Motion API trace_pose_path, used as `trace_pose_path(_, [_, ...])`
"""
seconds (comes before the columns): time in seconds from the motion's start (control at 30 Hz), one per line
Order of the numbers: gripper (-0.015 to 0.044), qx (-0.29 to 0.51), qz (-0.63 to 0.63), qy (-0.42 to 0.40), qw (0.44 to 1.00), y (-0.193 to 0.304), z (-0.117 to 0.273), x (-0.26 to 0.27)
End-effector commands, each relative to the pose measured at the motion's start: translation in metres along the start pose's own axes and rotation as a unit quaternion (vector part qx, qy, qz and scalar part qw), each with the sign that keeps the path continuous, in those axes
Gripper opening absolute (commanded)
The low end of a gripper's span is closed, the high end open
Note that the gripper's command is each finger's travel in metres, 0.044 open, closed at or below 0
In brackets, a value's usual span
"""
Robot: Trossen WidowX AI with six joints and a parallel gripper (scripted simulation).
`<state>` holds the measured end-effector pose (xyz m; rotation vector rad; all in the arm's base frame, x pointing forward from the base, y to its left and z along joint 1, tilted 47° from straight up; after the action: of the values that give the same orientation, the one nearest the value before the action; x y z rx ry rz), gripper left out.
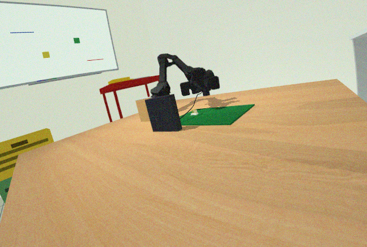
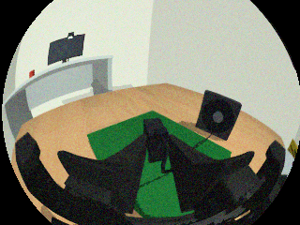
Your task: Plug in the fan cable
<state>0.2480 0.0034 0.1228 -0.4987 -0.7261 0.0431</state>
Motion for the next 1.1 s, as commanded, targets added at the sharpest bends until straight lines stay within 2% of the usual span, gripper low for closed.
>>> trace_pose_path(0.0, [0.0,-0.002,0.002,0.003,1.0,0.004,0.0,-0.001])
trace_pose_path(1.07, [0.0,-0.001,0.002,0.003,1.0,0.029,-0.002,-0.008])
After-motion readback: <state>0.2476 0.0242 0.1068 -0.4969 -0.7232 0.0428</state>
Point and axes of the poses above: the point midway between the two fingers, 35 mm back from their tips, its own z axis back along the fingers, its own x axis across the jaws, y = z × x, the point moved 5 cm from there along z, back along the fingers, and after that the axes turned 12 degrees about -z, right-handed, at the moved point
